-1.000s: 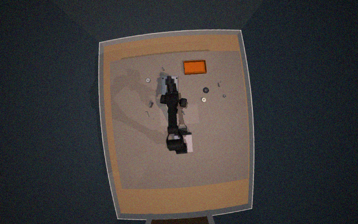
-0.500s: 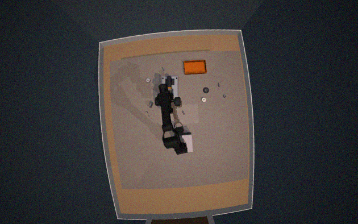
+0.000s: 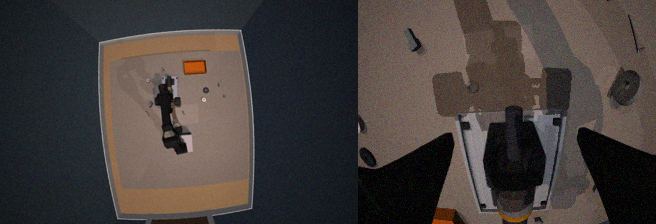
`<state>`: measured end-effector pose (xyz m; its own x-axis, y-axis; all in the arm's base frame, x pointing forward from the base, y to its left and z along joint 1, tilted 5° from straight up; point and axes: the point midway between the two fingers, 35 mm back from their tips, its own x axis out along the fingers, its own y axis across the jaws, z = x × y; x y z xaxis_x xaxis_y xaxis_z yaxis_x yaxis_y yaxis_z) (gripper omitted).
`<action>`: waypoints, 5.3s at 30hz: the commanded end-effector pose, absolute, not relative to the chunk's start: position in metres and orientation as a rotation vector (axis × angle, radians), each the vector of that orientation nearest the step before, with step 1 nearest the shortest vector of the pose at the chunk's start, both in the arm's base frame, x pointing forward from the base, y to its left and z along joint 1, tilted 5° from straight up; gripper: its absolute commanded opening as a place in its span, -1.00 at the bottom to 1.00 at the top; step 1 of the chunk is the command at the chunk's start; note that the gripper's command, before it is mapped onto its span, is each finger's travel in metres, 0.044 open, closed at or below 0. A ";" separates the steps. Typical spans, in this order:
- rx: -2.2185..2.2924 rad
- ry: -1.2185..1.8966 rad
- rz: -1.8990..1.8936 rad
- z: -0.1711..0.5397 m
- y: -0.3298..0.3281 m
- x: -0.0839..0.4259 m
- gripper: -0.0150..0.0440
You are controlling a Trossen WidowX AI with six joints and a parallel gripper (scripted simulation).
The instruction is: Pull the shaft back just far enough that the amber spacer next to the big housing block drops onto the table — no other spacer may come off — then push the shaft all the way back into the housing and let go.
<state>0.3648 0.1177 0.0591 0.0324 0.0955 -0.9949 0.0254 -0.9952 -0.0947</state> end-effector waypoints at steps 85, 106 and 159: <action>-2.965 -0.079 0.755 0.023 0.119 0.315 1.00; -2.966 -0.079 0.752 0.008 0.121 0.345 1.00; -2.966 -0.079 0.750 -0.001 0.122 0.363 1.00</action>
<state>0.3564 0.1197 -0.0001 0.8763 0.0632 -0.4777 0.0227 -0.9957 -0.0900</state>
